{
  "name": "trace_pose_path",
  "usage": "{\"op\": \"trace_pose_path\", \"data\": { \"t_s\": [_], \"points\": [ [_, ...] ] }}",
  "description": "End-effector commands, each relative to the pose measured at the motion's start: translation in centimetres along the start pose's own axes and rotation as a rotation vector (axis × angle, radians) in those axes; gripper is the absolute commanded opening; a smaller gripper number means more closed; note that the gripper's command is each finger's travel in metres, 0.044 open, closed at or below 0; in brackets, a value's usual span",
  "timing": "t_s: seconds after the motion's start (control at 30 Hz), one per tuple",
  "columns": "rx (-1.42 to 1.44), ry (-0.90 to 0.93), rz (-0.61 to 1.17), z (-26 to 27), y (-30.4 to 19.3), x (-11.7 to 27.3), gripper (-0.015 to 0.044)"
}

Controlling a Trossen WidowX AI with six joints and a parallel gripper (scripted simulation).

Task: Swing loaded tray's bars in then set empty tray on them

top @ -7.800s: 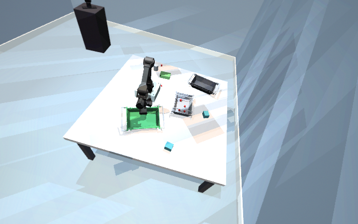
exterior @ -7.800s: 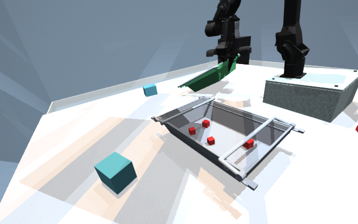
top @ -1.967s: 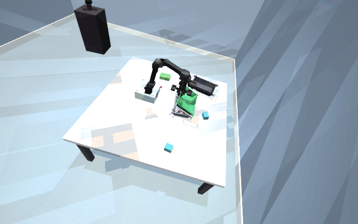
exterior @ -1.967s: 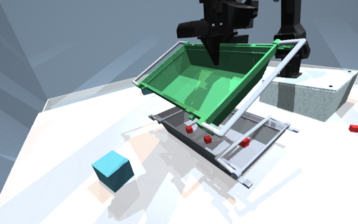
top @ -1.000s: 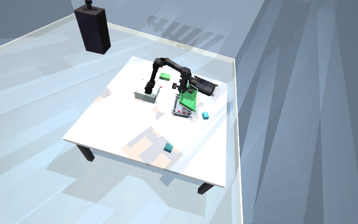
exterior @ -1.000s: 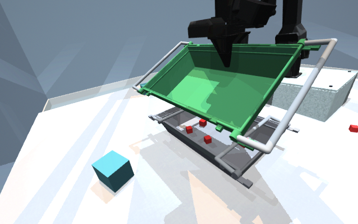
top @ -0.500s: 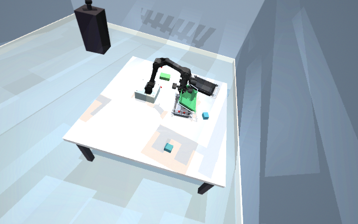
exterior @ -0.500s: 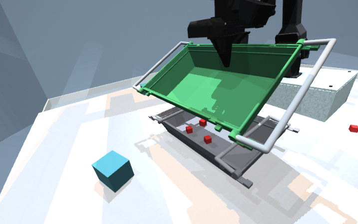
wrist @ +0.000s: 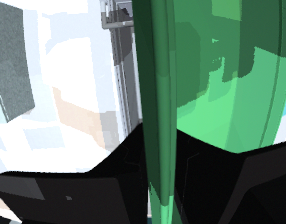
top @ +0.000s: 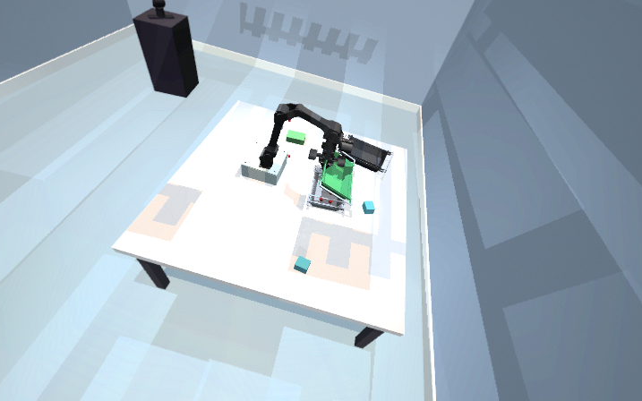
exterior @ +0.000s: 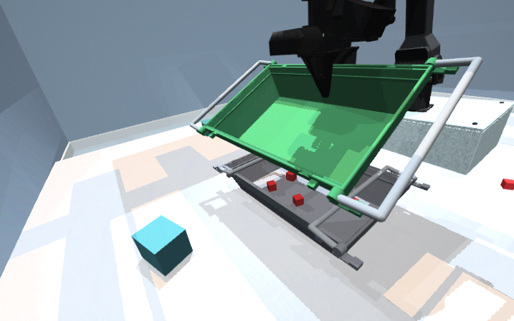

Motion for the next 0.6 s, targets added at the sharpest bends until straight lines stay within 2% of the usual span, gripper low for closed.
{"op": "trace_pose_path", "data": {
  "t_s": [0.0, 0.57],
  "points": [
    [-0.003, -0.017, 0.006, -0.1, -0.1, -0.1, 0.0],
    [-0.003, -0.017, 0.006, 0.0, 0.0, -2.8, 0.0]
  ]
}}
Point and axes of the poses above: the point midway between the two fingers, 35 mm back from their tips, its own x axis back along the fingers, its own z axis across the jaws, y = z × x, the point moved 9 cm from there along x, back along the fingers, and after that the axes turned 14 degrees about x, right-handed, at the moved point
